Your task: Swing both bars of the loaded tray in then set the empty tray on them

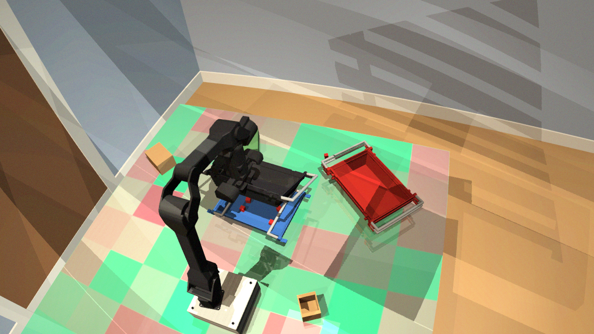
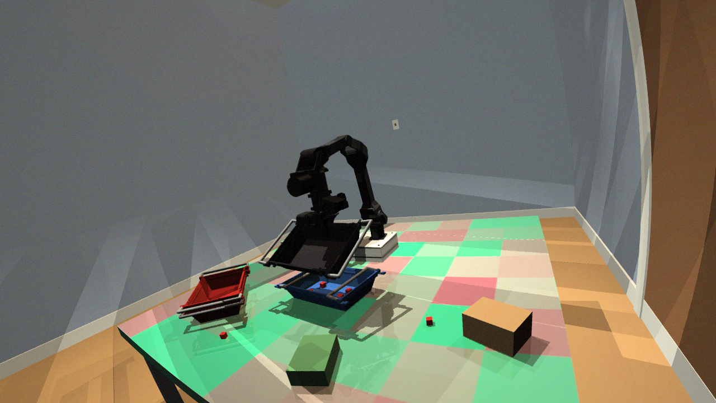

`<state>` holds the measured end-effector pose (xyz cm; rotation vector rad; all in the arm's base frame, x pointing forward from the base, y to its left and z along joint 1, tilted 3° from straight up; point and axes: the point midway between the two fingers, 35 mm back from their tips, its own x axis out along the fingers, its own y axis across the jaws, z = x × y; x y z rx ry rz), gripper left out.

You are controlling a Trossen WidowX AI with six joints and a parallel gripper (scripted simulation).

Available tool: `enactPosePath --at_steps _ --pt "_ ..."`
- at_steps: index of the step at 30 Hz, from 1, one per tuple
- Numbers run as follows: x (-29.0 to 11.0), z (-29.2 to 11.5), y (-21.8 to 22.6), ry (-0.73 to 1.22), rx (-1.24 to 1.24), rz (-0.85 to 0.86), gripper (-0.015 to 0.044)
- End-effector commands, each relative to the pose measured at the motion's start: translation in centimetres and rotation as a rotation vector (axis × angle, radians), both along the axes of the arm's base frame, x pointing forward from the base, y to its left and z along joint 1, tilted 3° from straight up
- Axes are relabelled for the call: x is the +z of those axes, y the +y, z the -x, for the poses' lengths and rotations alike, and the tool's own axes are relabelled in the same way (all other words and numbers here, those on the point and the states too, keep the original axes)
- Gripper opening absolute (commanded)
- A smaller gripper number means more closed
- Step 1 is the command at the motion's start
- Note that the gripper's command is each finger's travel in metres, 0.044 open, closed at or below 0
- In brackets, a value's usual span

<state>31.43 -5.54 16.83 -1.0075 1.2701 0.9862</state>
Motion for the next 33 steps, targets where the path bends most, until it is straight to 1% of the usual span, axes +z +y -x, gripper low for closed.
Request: enactPosePath --at_steps 1,17,33 --pt "0.4 -0.1 0.1 -0.02 -0.005 0.001 0.0" --pt "0.3 -0.2 0.1 -0.02 -0.005 0.001 0.0" --pt "-1.9 -0.3 0.1 -0.02 -0.005 0.001 0.0"
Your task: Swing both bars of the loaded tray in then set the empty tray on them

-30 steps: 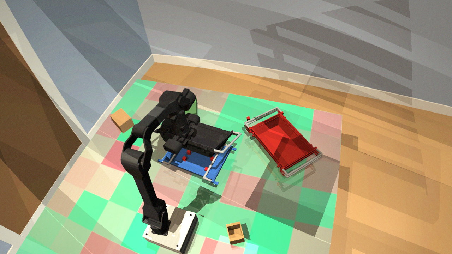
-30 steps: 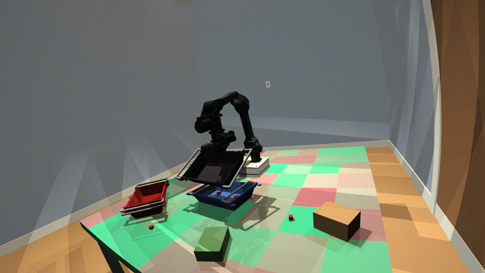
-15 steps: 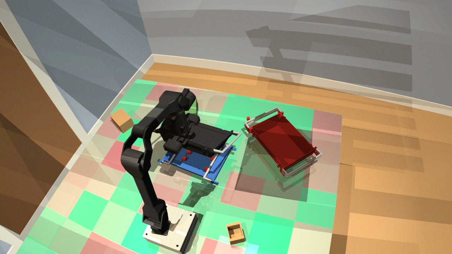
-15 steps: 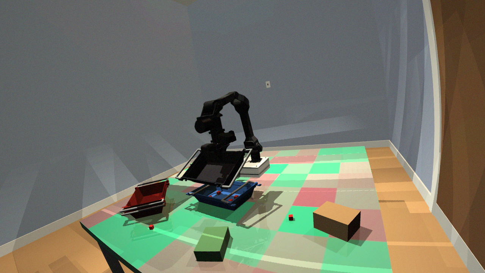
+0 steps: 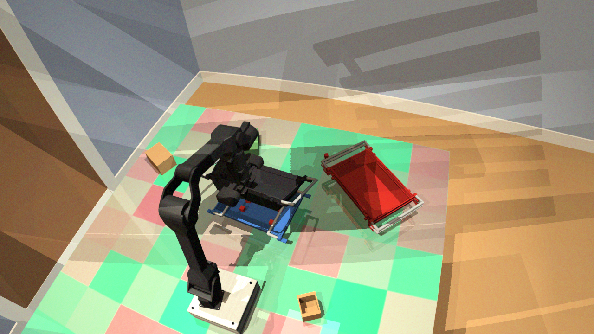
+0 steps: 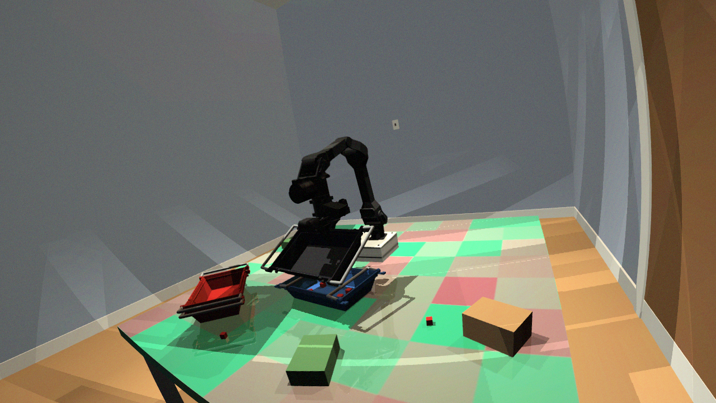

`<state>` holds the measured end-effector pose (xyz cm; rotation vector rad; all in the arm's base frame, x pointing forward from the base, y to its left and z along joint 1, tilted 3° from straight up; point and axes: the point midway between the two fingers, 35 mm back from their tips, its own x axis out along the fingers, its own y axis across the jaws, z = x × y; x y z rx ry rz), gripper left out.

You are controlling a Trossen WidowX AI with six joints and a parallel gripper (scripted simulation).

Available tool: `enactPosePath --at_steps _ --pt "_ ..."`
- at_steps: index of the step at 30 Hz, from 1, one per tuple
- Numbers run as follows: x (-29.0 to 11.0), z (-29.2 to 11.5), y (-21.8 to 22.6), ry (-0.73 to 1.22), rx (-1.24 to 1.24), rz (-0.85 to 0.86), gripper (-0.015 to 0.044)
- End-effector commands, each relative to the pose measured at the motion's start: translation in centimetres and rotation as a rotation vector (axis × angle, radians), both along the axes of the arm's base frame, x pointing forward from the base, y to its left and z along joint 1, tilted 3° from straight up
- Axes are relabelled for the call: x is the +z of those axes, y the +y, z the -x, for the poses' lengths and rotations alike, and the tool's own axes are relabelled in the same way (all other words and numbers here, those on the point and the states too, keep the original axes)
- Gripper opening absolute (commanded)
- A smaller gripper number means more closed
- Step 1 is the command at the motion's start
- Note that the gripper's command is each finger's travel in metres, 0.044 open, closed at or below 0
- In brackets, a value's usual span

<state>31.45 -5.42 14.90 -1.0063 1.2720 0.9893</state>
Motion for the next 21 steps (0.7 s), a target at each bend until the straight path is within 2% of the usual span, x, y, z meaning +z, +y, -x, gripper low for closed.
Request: enactPosePath --at_steps 1,21 --pt "-0.1 -0.3 0.0 -0.023 -0.006 0.001 0.0" --pt "-2.3 0.3 0.2 -0.022 -0.006 0.001 0.0"
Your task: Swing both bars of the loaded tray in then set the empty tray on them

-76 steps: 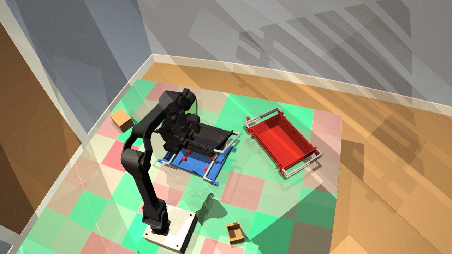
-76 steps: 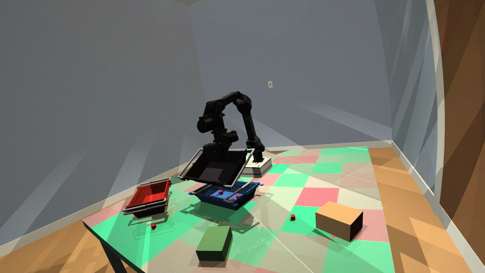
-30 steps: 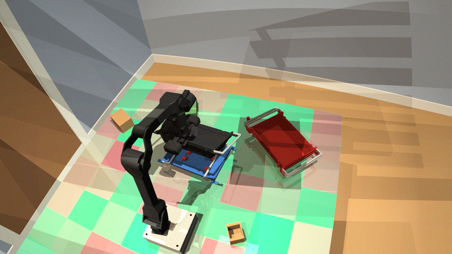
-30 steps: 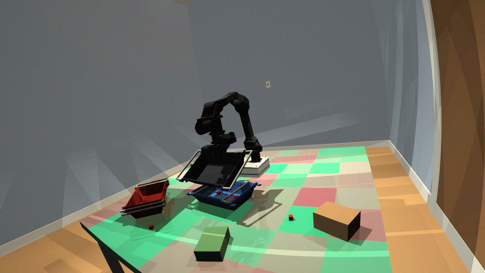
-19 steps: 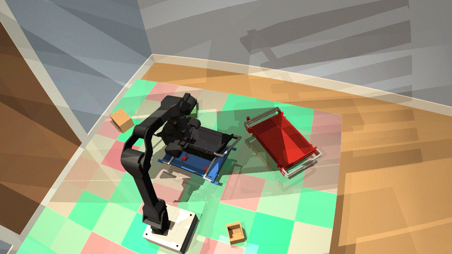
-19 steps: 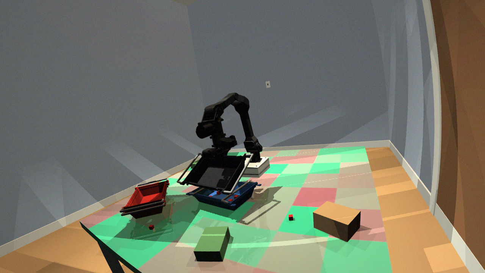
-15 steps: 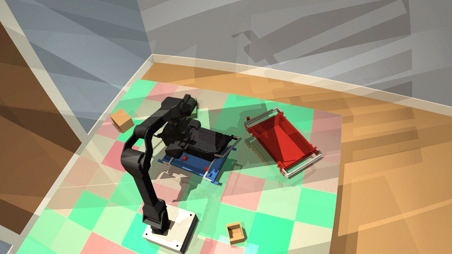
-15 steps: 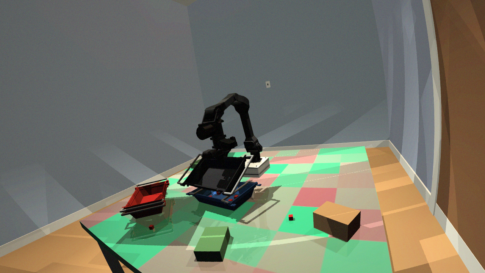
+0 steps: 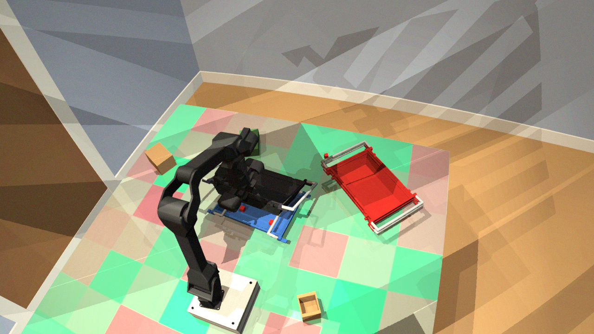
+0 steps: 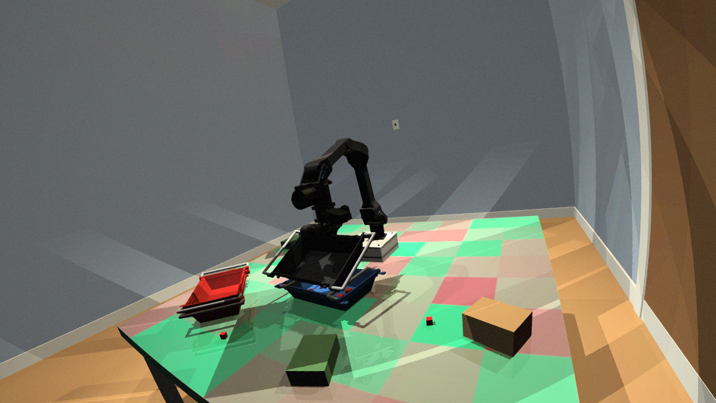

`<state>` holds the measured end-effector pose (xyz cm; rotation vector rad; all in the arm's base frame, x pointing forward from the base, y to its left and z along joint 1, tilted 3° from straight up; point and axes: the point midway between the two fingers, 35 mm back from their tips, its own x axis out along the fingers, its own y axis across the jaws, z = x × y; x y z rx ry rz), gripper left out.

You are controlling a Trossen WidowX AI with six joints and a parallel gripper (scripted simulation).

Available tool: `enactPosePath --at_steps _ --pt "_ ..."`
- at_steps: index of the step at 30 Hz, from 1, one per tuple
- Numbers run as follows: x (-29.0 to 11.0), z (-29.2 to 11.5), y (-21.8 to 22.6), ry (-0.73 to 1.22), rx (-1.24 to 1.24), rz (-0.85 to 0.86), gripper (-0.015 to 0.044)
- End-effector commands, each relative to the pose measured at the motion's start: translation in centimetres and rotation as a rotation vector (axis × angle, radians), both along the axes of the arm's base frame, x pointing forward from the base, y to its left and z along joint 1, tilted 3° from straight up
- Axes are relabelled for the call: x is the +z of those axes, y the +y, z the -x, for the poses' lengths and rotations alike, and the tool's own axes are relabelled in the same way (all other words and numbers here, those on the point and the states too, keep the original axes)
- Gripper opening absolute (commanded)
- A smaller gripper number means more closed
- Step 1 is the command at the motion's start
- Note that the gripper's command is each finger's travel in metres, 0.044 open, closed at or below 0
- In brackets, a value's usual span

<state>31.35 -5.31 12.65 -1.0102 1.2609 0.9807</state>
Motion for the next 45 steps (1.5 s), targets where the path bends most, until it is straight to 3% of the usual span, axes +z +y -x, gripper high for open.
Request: enactPosePath --at_steps 1,45 --pt "-0.2 0.3 0.1 -0.009 -0.005 0.002 0.0" --pt "-2.9 1.7 0.6 -0.008 -0.005 0.001 0.0"
